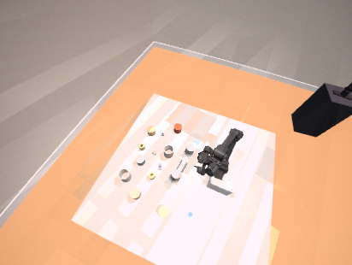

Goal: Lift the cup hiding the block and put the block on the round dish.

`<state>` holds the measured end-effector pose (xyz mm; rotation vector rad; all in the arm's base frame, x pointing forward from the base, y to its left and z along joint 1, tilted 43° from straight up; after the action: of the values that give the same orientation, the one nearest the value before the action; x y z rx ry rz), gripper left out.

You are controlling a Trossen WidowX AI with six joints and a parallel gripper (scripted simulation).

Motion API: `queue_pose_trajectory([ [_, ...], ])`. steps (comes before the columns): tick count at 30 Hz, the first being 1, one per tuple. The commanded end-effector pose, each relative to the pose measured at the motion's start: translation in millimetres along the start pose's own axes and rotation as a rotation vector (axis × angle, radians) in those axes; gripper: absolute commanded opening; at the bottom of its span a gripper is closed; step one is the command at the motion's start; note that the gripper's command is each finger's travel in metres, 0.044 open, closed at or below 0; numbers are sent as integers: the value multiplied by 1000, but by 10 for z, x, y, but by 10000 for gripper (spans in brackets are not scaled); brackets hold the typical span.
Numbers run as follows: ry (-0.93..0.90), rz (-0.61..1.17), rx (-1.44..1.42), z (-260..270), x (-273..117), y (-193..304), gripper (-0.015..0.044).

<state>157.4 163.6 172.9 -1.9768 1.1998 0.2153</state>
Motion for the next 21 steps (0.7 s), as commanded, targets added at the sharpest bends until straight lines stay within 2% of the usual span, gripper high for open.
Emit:
queue_pose_trajectory([
  [1, 4, 56, -84, -42, 86, -94, 440],
  [21, -79, 371, -674, -422, 752, -537, 440],
])
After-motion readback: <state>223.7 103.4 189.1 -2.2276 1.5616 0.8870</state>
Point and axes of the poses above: the point midway between the two fingers, 35 mm back from their tips, its own x axis out along the fingers, its own z axis across the jaws, y = z × x, the point moved 8 cm from there along -x, back along the fingers, and after that the axes turned 11 degrees about x, right-handed, at the moved point
